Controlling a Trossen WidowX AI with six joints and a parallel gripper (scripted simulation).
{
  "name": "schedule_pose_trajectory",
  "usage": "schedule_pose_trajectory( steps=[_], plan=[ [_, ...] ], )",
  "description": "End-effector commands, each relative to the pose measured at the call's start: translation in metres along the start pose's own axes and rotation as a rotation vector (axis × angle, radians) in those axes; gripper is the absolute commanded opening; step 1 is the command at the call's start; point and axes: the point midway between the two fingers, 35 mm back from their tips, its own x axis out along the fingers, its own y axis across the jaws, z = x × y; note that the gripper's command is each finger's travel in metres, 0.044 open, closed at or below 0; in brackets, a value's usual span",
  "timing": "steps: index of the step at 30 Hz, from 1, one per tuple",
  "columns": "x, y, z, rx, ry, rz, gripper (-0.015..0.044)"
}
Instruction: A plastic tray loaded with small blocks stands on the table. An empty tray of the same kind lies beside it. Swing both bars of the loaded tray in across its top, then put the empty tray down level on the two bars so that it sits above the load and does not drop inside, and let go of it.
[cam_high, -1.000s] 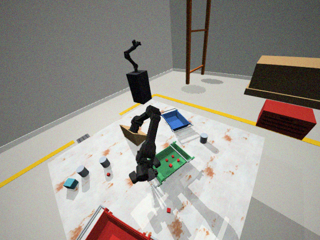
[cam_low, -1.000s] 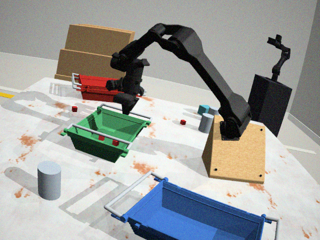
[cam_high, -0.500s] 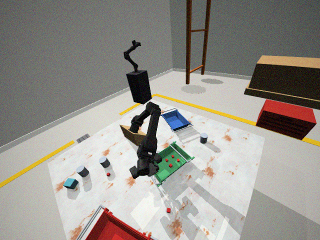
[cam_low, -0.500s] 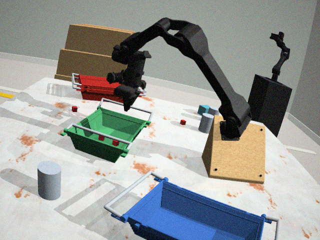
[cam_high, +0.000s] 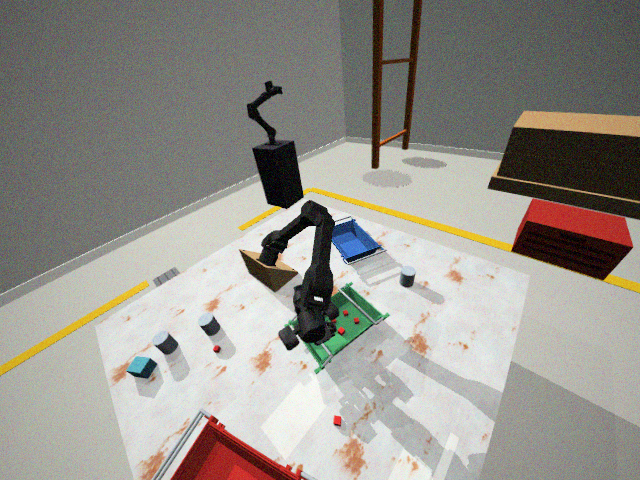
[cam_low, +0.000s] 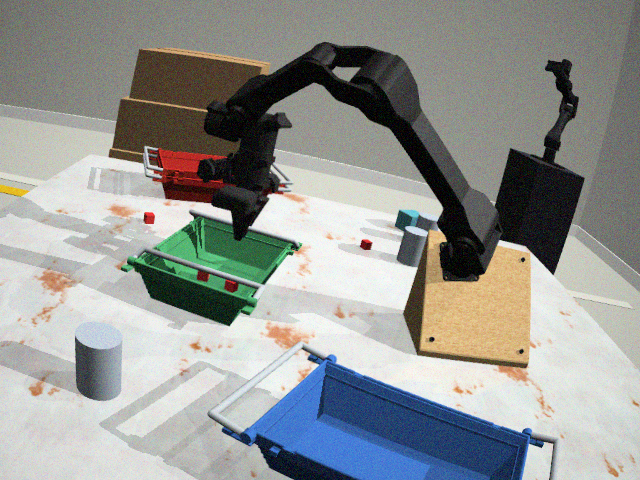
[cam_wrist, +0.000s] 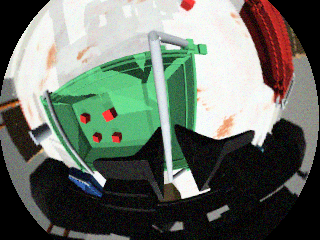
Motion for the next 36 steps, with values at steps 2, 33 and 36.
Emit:
schedule_pose_trajectory(
  steps=[2,33,36],
  plan=[
    [-0.007,0.003,0.0,0.006,-0.012,0.0,0.0082],
    [-0.034,-0.004,-0.003,0.021,-0.002,0.008,0.0082],
    [-0.034,-0.004,-0.003,0.021,-0.002,0.008,0.0003]
  ],
)
